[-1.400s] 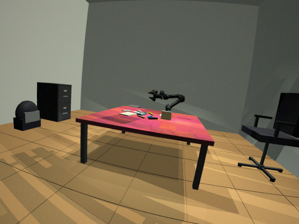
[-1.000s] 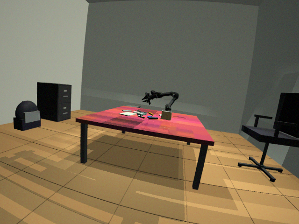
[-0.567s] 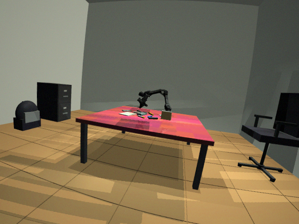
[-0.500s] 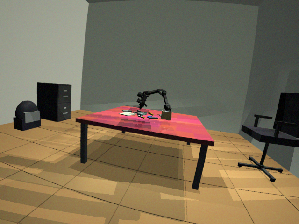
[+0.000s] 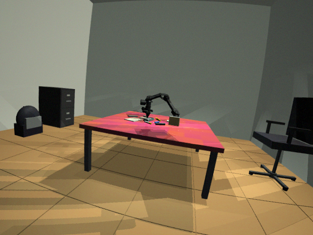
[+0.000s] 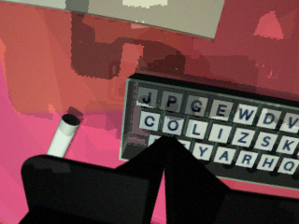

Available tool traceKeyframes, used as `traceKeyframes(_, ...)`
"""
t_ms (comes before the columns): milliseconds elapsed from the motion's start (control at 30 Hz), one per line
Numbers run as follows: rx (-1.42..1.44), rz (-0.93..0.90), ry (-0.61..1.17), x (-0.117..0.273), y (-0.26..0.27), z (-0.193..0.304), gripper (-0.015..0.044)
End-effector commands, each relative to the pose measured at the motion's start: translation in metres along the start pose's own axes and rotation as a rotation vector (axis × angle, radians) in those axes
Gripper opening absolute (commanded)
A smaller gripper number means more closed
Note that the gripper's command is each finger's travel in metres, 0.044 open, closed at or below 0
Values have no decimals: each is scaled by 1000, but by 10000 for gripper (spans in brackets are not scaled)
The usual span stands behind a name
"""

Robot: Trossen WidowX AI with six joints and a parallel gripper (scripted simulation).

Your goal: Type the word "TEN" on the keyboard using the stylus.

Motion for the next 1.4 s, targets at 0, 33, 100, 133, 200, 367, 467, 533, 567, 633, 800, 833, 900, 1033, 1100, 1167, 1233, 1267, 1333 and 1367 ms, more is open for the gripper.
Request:
traceKeyframes(0,-9,2,-3,1,-1,-2,0)
traceKeyframes(33,-9,2,-3,1,-1,-2,0)
traceKeyframes(100,-9,2,-3,1,-1,-2,0)
traceKeyframes(133,-9,2,-3,1,-3,-2,0)
traceKeyframes(200,-8,2,-3,1,-24,-2,0)
traceKeyframes(367,-8,5,-3,1,-62,2,0)
traceKeyframes(467,-8,5,-3,1,-62,2,0)
traceKeyframes(533,-8,5,-3,1,-62,2,0)
traceKeyframes(567,-8,5,-3,1,-62,2,0)
traceKeyframes(633,-8,5,-3,1,-62,2,0)
traceKeyframes(800,-8,5,-3,1,-62,2,0)
traceKeyframes(833,-8,4,-3,1,-64,2,0)
traceKeyframes(900,-8,4,-3,1,-84,2,0)
traceKeyframes(1033,-8,7,-3,1,-123,5,0)
traceKeyframes(1100,-8,7,-3,1,-123,5,0)
traceKeyframes(1167,-8,7,-3,1,-123,5,0)
traceKeyframes(1233,-8,7,-3,1,-123,5,0)
traceKeyframes(1267,-8,7,-3,1,-123,5,0)
traceKeyframes(1333,-8,7,-3,1,-123,5,0)
traceKeyframes(1367,-8,7,-3,1,-123,5,0)
Point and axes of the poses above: the point midway between the two fingers, 35 mm back from their tips, its own x axis back along the fingers, its own y axis across the jaws, z = x × y, the point moved 8 cm from there along x, back along the fingers, and after that the axes turned 3 degrees about x, right-handed, at the moved point
